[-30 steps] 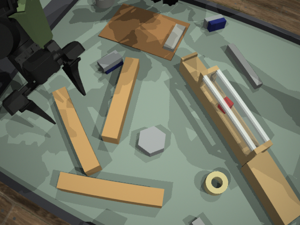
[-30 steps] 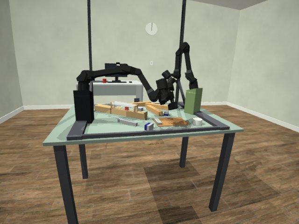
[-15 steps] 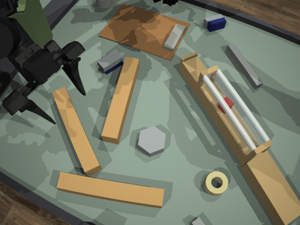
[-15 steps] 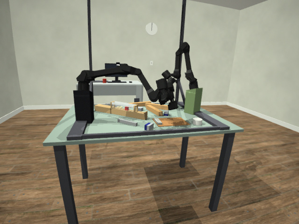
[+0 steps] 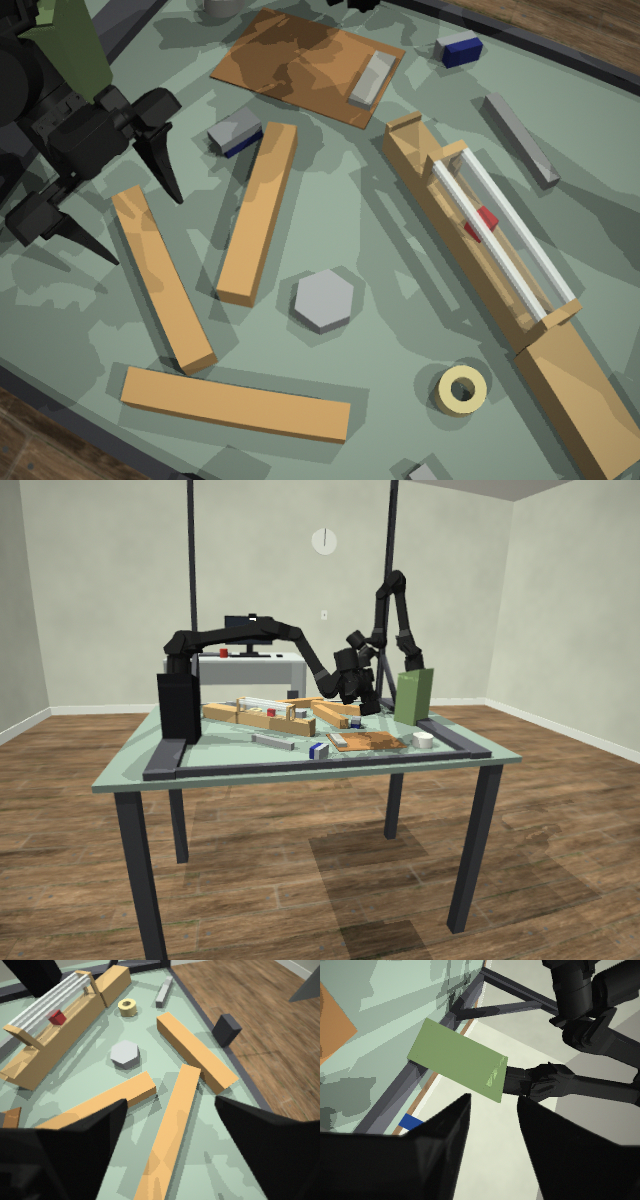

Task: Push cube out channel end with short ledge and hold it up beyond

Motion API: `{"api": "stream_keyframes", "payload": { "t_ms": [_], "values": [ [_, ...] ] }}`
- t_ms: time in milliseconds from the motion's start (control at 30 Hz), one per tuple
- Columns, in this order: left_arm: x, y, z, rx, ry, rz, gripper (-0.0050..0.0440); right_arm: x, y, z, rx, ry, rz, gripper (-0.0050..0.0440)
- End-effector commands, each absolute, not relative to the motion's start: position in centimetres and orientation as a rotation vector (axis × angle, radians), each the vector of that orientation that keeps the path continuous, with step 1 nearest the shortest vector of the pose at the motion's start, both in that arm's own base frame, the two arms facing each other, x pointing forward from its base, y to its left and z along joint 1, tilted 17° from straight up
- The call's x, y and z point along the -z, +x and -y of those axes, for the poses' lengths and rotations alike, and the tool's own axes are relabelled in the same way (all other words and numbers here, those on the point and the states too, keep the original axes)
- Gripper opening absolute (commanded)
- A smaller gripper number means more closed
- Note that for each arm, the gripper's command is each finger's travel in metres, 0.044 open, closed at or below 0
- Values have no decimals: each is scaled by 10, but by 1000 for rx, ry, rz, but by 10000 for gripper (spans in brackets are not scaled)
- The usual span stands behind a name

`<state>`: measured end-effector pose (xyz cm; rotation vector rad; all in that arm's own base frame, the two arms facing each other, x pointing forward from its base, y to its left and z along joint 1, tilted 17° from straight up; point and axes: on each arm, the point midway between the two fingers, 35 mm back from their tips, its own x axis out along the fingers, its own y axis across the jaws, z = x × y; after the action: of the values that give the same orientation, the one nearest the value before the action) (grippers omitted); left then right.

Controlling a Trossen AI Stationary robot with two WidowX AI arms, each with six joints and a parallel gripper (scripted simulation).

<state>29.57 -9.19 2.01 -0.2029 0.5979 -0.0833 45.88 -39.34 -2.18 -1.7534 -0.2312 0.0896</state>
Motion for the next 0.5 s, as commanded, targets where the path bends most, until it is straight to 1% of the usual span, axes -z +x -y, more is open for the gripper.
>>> {"api": "stream_keyframes", "payload": {
  "t_ms": [0, 467],
  "values": [
    [-24, 298, 93, 86, -207, -585, 400, 0, 461, 398, -71, -1789, 248, 150],
    [-46, 312, 91, 94, -209, -529, 400, 8, 461, 399, -91, -1524, 136, 150]
  ]
}}
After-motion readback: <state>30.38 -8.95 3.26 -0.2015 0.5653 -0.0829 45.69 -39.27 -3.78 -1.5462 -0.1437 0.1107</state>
